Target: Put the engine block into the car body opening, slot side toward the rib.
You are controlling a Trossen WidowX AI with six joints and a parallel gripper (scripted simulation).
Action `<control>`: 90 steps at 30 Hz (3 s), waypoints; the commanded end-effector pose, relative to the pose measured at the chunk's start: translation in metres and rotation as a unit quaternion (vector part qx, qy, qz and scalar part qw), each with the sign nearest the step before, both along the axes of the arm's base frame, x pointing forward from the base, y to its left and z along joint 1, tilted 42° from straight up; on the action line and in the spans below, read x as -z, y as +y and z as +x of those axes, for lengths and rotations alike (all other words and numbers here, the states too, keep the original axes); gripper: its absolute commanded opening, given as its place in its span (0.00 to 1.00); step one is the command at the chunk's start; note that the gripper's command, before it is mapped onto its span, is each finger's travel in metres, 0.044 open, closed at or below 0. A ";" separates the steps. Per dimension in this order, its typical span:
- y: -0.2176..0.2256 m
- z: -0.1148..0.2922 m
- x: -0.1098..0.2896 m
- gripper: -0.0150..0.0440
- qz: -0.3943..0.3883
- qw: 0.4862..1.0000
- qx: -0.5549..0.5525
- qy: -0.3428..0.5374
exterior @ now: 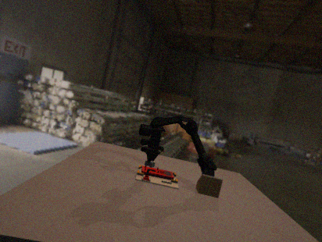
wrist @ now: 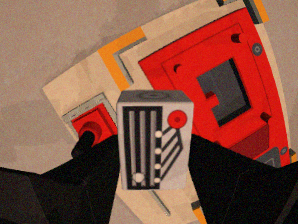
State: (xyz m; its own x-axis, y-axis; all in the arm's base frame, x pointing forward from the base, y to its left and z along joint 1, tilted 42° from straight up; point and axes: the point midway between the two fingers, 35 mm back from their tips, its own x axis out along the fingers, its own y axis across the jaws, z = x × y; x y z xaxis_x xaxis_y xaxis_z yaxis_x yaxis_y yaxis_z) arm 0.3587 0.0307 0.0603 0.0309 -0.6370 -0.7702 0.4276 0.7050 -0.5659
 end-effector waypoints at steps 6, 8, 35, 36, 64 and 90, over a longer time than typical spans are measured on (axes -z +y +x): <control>-0.026 -0.006 -0.013 0.25 -0.008 0.994 -0.084 0.064; -0.032 -0.007 -0.015 0.25 -0.010 0.991 -0.102 0.080; -0.064 -0.018 -0.026 0.52 -0.023 0.960 -0.213 0.179; -0.064 -0.018 -0.026 0.52 -0.023 0.962 -0.209 0.175; -0.064 -0.017 -0.028 0.52 -0.023 0.965 -0.201 0.168; -0.068 -0.017 -0.024 0.52 -0.023 0.966 -0.197 0.165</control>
State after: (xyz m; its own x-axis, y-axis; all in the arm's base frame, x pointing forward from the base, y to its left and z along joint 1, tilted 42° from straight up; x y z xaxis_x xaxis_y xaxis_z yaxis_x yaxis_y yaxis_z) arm 0.3411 -0.0364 0.0833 0.0303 -0.6579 -0.7525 -0.0862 0.7483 -0.6578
